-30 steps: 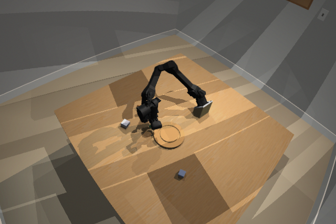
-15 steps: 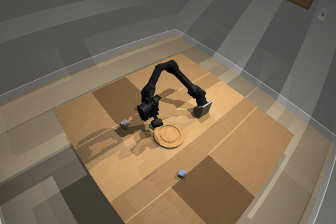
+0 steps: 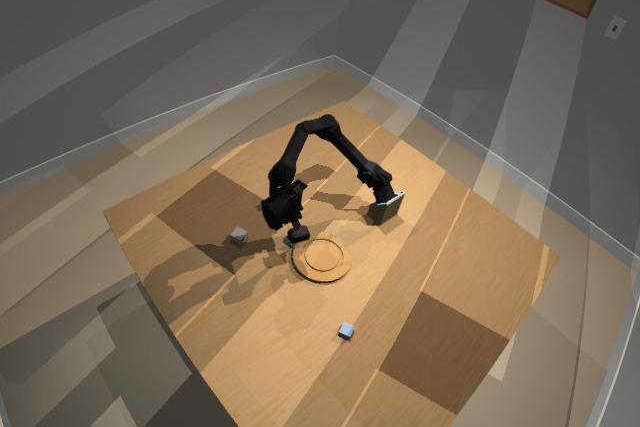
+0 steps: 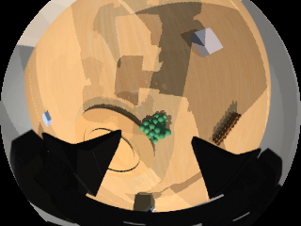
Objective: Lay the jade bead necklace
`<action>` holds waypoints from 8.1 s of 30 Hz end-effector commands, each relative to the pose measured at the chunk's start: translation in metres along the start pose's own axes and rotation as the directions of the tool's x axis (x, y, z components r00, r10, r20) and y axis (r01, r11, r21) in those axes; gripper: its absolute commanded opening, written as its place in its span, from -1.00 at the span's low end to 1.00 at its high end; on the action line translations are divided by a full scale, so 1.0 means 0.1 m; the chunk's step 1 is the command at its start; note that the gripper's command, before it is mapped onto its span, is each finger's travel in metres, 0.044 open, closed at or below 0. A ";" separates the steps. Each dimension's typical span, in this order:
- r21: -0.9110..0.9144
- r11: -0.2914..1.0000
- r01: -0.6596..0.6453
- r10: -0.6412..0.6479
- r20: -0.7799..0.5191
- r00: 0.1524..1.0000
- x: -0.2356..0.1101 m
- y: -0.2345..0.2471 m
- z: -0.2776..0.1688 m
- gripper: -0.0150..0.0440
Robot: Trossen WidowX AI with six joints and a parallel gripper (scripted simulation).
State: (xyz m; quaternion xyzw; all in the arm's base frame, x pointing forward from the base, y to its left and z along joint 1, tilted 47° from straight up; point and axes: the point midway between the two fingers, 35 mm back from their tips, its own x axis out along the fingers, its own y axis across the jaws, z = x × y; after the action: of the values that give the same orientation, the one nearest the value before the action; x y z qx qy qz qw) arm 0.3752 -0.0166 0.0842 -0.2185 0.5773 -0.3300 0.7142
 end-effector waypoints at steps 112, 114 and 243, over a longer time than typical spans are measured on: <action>0.687 0.727 0.000 -0.002 0.002 1.000 0.10 -0.10 -0.09 0.36; 0.691 0.723 -0.007 0.005 0.006 1.000 0.03 -0.09 -0.07 0.36; 0.689 0.725 -0.002 0.001 0.002 1.000 0.18 -0.10 -0.07 0.13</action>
State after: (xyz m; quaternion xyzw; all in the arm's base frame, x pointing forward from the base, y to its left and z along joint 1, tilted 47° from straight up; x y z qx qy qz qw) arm 0.3665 -0.0440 0.0685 0.0600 0.4173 -0.5209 0.7422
